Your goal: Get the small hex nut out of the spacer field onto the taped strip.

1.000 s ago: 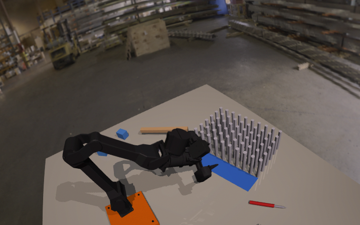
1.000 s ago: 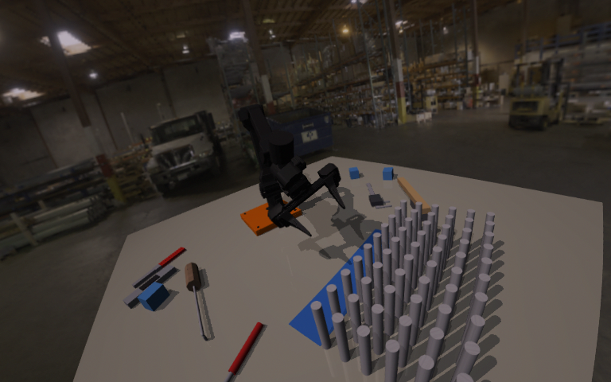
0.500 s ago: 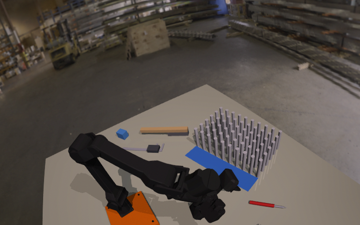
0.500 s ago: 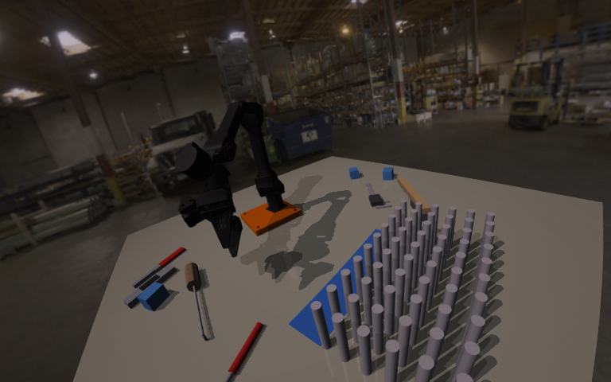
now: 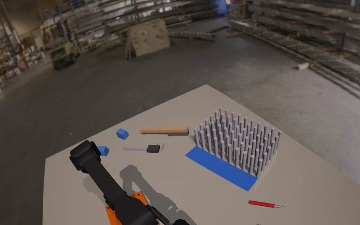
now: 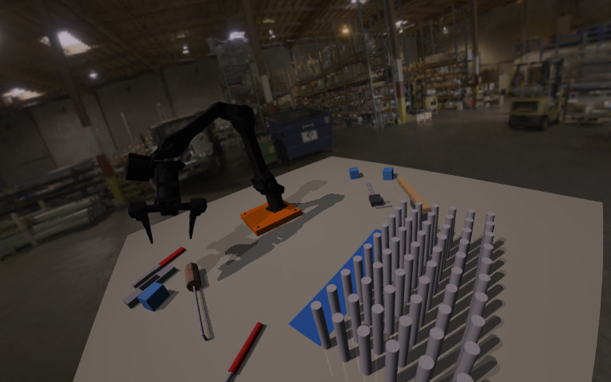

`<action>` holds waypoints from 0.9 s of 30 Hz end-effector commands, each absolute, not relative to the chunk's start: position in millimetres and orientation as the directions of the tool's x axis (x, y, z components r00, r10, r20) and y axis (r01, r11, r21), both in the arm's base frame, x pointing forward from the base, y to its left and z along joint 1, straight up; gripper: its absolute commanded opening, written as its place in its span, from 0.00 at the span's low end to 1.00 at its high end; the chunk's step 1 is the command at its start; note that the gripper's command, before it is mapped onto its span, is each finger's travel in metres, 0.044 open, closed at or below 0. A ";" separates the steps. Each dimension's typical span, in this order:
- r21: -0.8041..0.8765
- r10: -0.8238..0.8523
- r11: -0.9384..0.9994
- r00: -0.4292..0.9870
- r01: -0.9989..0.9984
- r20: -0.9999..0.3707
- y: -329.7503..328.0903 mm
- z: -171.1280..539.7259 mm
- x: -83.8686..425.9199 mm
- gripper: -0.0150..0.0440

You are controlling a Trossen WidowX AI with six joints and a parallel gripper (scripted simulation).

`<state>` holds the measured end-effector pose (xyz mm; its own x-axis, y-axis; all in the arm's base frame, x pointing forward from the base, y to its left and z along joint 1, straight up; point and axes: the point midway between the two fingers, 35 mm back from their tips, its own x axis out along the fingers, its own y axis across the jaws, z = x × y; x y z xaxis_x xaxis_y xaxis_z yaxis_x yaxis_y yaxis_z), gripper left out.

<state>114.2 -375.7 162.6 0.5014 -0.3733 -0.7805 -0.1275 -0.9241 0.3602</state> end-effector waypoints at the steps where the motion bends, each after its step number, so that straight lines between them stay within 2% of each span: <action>1: 0.307 -0.360 -0.933 0.510 -0.189 -0.781 -376.9 165.1 109.2 1.00; 7: 0.307 -0.359 -0.933 0.510 -0.185 -0.782 -377.1 159.9 108.8 1.00; 14: 0.307 -0.360 -0.933 0.509 -0.188 -0.782 -376.5 106.0 105.1 1.00; 27: 0.283 -0.340 -0.941 0.511 -0.188 -0.789 -378.7 106.0 105.0 1.00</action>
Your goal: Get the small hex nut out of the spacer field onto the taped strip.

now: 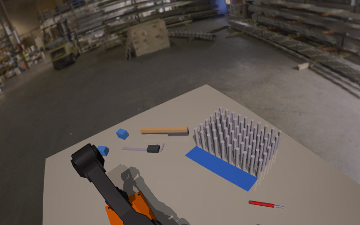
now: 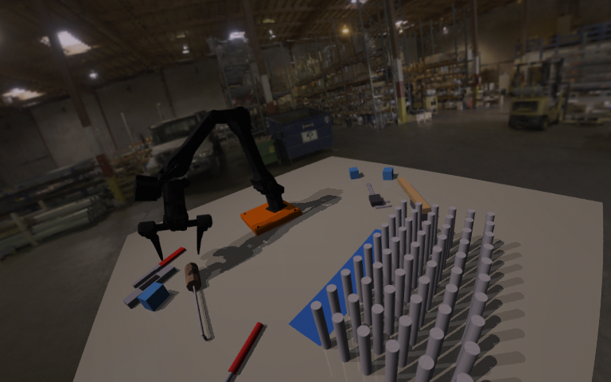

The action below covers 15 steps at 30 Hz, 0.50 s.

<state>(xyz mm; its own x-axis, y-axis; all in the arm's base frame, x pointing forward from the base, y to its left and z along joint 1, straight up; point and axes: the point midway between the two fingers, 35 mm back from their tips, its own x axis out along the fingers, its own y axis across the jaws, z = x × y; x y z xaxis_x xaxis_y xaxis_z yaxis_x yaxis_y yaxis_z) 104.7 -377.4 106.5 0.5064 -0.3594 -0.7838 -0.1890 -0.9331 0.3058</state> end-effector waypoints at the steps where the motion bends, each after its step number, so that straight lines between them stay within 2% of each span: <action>1: 0.247 -0.309 -0.951 0.517 -0.187 -0.798 -379.6 104.5 105.3 1.00; 6: 0.043 -0.145 -0.980 0.552 -0.194 -0.821 -383.6 98.8 106.6 1.00; 11: 0.035 -0.139 -0.980 0.554 -0.194 -0.821 -383.7 98.6 106.7 1.00; 15: 0.035 -0.139 -0.980 0.554 -0.194 -0.821 -383.7 98.6 106.7 0.82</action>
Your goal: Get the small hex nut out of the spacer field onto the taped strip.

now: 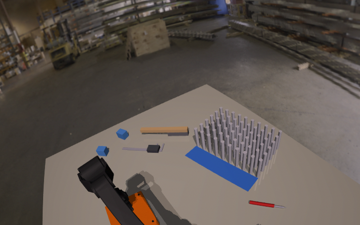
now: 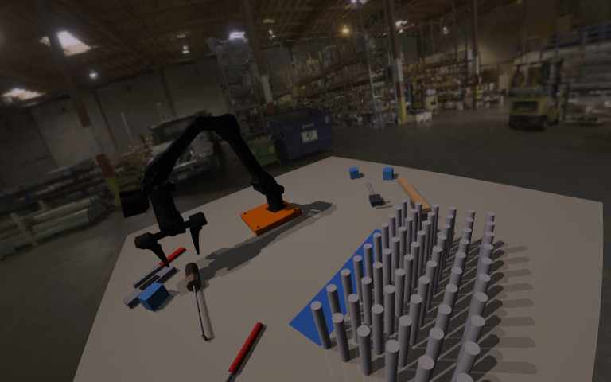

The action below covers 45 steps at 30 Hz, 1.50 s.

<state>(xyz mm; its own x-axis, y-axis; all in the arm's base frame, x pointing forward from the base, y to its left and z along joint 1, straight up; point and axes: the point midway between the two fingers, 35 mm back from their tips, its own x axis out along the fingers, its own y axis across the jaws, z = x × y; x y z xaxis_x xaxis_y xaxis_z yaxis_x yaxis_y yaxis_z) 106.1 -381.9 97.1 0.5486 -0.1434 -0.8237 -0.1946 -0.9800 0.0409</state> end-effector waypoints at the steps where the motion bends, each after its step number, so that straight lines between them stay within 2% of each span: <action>1: 0.035 -0.139 -0.980 0.554 -0.194 -0.821 -383.7 98.6 106.7 0.78; 2: 0.035 -0.139 -0.980 0.554 -0.194 -0.821 -383.7 98.6 106.7 0.73; 3: 0.035 -0.139 -0.980 0.554 -0.194 -0.821 -383.7 98.6 106.7 0.73; 45: 0.035 -0.139 -0.980 0.554 -0.194 -0.821 -386.6 47.9 106.4 0.73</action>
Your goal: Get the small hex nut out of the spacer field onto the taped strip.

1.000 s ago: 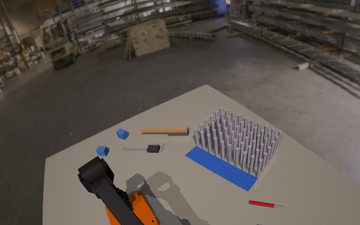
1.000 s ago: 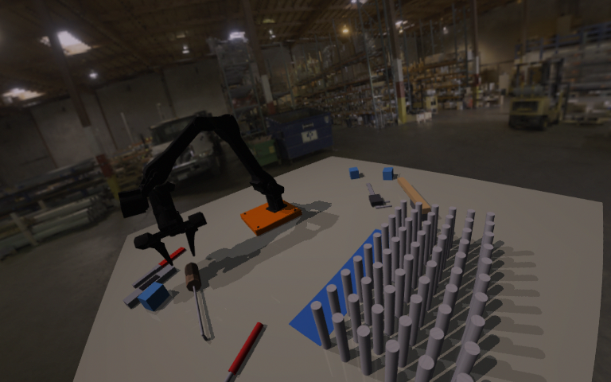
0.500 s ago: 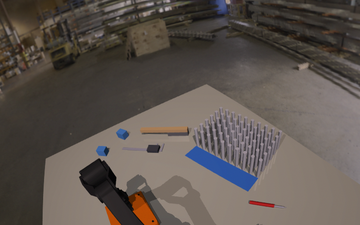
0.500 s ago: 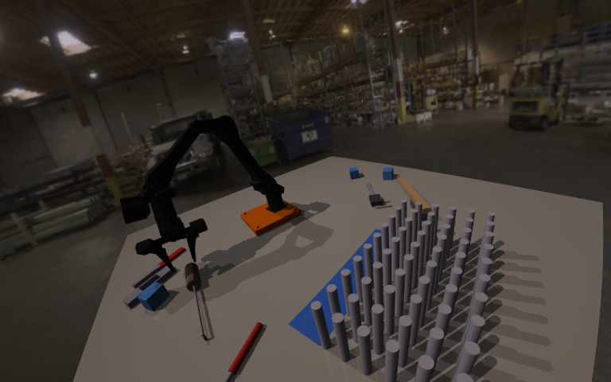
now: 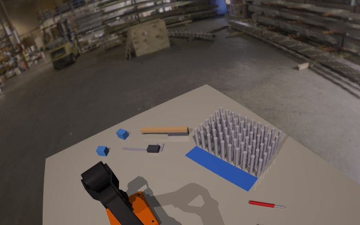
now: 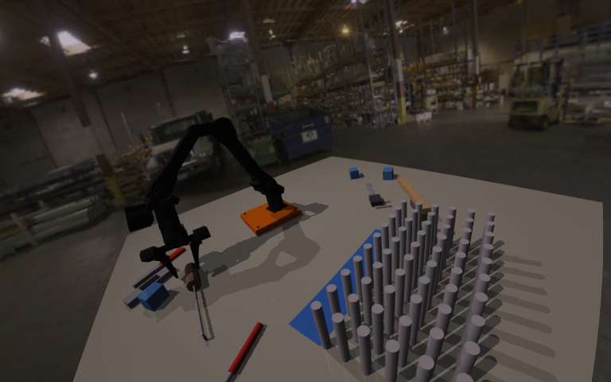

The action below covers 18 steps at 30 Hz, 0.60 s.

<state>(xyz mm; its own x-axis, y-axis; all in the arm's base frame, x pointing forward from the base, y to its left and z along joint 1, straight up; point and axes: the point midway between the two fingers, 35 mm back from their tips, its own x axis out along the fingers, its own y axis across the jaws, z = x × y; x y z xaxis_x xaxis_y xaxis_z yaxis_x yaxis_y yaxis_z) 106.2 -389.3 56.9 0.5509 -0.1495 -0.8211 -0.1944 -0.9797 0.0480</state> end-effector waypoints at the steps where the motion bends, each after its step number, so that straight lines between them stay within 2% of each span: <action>1: 0.035 -0.139 -0.980 0.554 -0.194 -0.821 -386.5 46.4 106.3 0.73; 14: 0.035 -0.139 -0.980 0.553 -0.194 -0.821 -385.2 28.3 105.7 0.73; 16: 0.035 -0.139 -0.980 0.553 -0.194 -0.821 -385.2 28.3 105.7 0.64; 18: 0.035 -0.139 -0.980 0.553 -0.194 -0.821 -385.2 28.3 105.7 0.62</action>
